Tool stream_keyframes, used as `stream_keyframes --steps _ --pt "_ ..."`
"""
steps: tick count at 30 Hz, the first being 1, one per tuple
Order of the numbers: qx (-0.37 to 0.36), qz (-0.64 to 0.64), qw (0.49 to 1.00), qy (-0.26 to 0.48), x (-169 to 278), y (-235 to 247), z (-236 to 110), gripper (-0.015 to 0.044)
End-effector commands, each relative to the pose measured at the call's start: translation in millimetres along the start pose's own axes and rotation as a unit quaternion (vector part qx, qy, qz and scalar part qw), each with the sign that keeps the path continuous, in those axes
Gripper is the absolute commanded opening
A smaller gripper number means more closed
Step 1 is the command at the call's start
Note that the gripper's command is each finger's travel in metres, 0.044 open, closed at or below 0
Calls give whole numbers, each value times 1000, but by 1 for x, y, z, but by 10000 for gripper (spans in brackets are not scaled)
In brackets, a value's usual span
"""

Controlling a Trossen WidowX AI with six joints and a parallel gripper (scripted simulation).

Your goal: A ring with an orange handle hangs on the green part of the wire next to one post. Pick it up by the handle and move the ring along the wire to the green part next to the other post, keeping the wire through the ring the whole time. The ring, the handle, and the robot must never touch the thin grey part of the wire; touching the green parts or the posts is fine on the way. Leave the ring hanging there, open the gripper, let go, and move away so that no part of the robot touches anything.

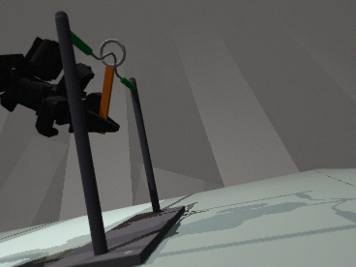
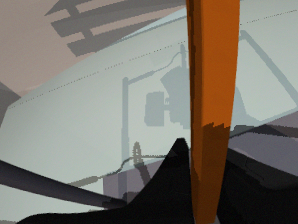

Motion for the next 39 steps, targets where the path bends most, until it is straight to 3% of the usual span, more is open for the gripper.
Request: stream_keyframes --steps 1,11,27,39 --pt "8 -48 999 -4 0 -8 0 -150" --pt "28 -190 981 -15 -7 -32 1 -150" --pt "53 -403 913 -35 -28 -64 0 -150" --pt "56 -433 899 -43 -23 -65 1 -150"
Point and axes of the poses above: the point midway between the two fingers, 35 mm back from their tips, its own z axis out along the fingers, its own y axis across the jaws, x = y × z, the point moved 2 cm from there along -z, back along the fingers, and after that the axes turned 2 degrees about z, right-handed, at the moved point
